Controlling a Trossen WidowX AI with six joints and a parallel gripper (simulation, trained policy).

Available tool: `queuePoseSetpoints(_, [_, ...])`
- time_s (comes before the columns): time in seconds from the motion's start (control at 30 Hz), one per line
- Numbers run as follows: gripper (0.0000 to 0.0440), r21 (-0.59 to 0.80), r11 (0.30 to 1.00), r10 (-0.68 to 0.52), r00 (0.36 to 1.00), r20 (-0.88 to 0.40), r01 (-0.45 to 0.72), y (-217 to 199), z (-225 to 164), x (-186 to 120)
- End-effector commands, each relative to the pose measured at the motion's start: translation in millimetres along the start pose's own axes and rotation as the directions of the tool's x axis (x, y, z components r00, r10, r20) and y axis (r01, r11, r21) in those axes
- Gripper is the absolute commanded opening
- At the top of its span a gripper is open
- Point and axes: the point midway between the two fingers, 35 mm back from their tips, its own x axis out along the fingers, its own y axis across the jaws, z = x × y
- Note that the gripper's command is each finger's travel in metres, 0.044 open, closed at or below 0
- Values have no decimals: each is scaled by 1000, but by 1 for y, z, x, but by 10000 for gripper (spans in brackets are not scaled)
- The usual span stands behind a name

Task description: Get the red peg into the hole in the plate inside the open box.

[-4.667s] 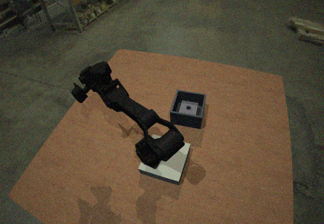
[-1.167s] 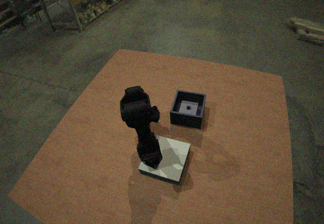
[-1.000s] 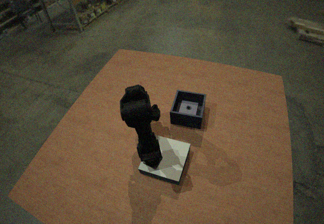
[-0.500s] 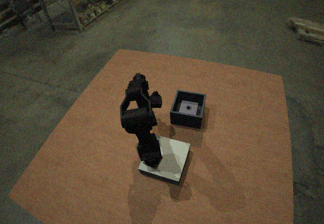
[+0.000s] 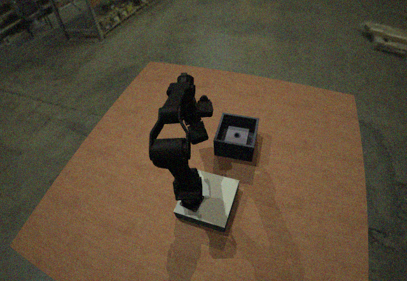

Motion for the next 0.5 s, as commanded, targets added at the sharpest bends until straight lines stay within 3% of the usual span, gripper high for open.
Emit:
queuePoseSetpoints(0.0, [0, 19, 1000, -4, 1000, 26, 4, 2, 20, -3])
queuePoseSetpoints(0.47, [0, 115, 993, -31, 996, 78, 22, -4, 79, 3])
